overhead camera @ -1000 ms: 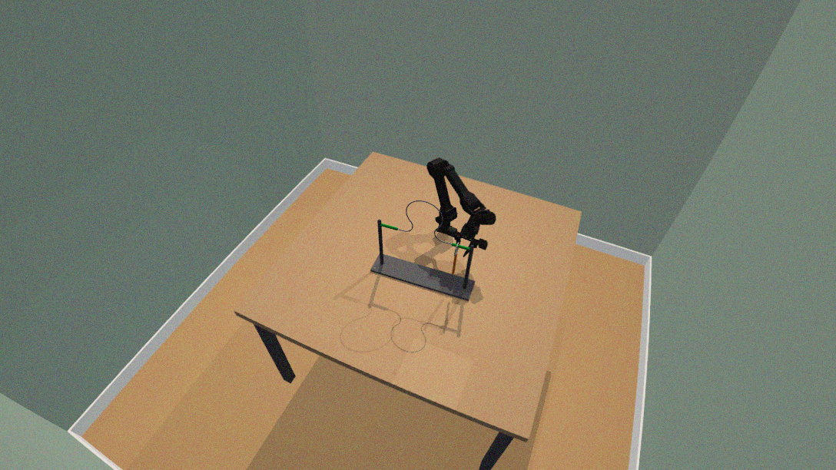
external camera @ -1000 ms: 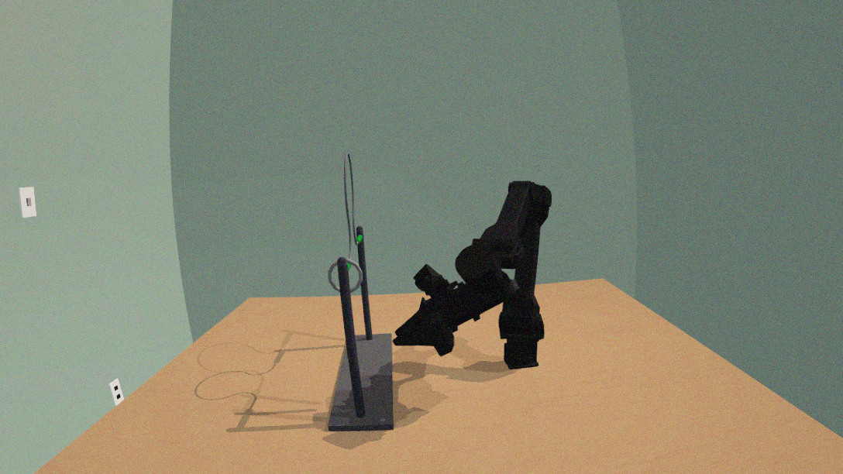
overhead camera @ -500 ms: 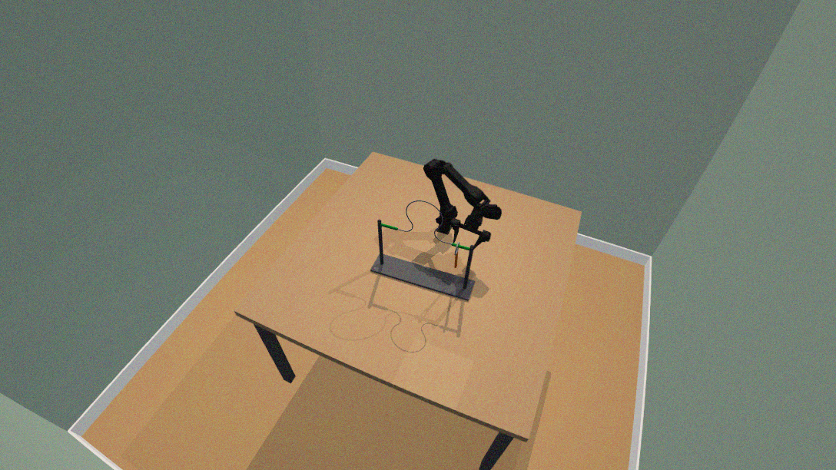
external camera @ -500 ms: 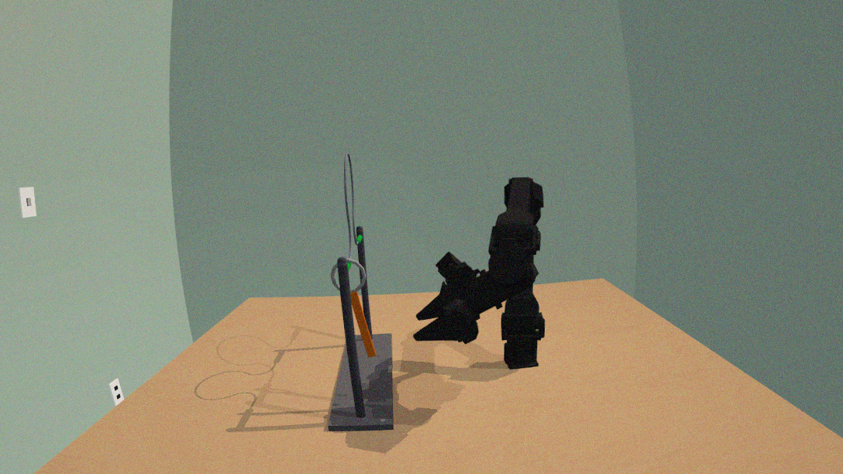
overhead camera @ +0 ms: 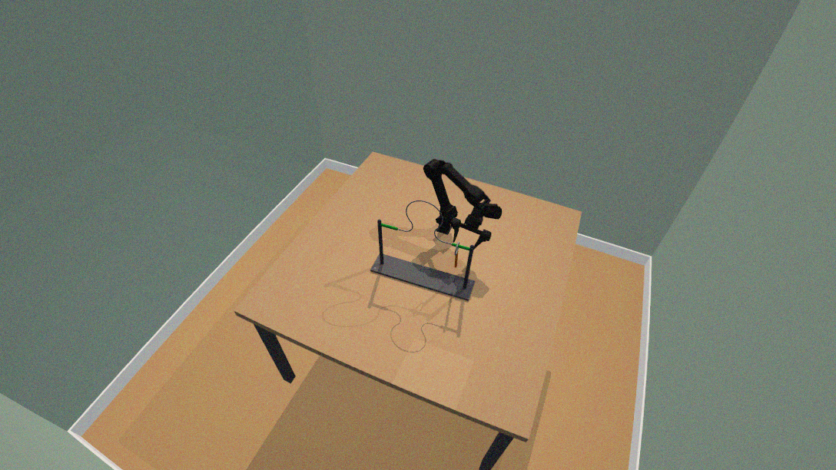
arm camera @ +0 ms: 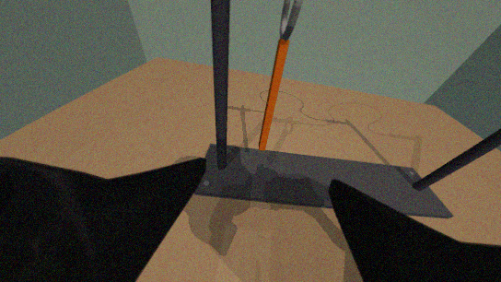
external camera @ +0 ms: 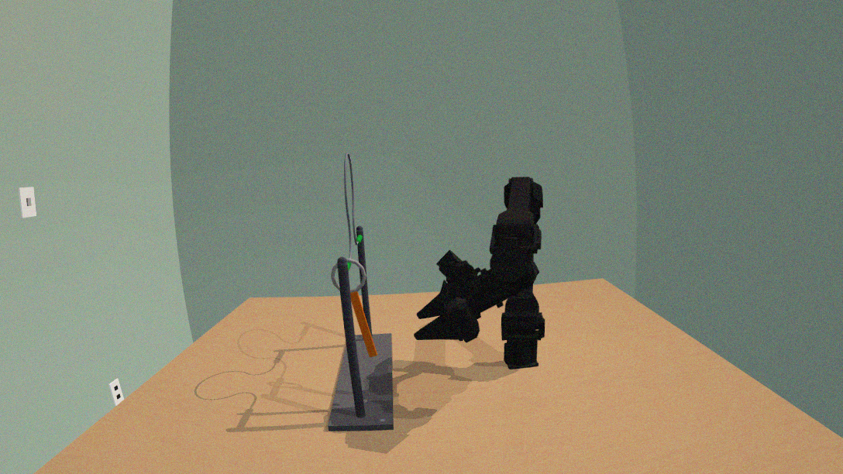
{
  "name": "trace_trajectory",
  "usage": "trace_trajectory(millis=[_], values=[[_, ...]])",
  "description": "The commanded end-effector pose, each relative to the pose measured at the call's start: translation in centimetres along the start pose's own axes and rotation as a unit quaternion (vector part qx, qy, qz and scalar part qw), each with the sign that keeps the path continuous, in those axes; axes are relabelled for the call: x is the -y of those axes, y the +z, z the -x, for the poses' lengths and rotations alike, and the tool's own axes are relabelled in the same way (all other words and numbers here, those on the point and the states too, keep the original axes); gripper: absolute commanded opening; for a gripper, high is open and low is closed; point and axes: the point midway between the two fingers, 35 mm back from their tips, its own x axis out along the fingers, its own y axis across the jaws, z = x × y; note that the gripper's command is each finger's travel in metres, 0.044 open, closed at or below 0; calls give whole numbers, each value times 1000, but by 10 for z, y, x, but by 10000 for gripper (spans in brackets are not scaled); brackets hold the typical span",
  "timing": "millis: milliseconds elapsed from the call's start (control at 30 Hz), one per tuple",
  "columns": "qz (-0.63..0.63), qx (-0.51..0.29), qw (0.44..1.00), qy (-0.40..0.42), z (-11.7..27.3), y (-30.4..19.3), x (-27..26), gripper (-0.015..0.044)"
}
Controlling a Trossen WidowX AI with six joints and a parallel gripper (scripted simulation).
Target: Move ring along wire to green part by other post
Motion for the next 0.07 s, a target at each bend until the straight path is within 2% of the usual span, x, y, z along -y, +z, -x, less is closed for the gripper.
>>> trace_trajectory(millis=[0,33], values=[[-2,1,1000,-1,0,1,0,440],[-2,1,1000,-1,0,1,0,440]])
